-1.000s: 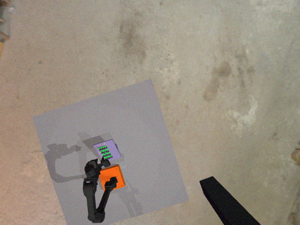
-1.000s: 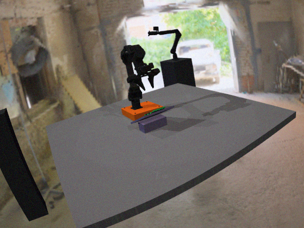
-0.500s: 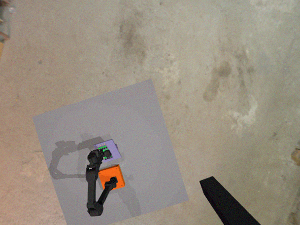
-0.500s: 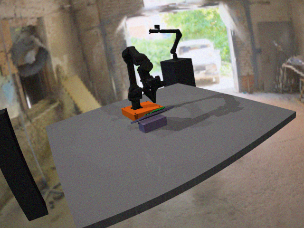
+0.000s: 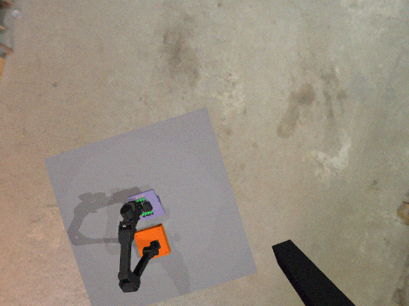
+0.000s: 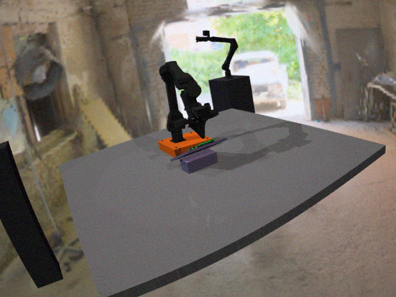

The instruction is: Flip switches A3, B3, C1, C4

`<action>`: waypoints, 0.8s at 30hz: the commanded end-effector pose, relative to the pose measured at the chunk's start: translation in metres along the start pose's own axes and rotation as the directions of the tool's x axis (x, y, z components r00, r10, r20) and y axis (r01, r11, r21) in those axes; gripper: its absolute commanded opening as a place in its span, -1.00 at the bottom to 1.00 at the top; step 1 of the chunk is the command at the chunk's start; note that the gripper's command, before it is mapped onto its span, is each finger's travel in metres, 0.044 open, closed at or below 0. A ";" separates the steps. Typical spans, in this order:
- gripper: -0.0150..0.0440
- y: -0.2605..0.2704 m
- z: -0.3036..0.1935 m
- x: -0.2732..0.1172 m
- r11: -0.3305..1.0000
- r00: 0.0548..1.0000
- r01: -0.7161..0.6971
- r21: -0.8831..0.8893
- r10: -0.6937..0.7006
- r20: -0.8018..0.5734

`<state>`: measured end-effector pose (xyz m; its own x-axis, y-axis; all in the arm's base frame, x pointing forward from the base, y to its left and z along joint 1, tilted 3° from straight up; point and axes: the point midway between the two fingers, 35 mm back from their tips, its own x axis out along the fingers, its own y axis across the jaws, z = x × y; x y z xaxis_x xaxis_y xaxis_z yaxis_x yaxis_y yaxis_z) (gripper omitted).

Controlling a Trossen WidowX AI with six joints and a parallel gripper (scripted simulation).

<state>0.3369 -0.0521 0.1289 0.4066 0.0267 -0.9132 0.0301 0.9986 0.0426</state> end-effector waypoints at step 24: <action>-0.49 -0.001 -0.001 0.013 1.000 1.000 0.005 0.005 -0.005 -0.007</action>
<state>0.3409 -0.0517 0.1165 0.4003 0.0281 -0.9160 0.0305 0.9986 0.0440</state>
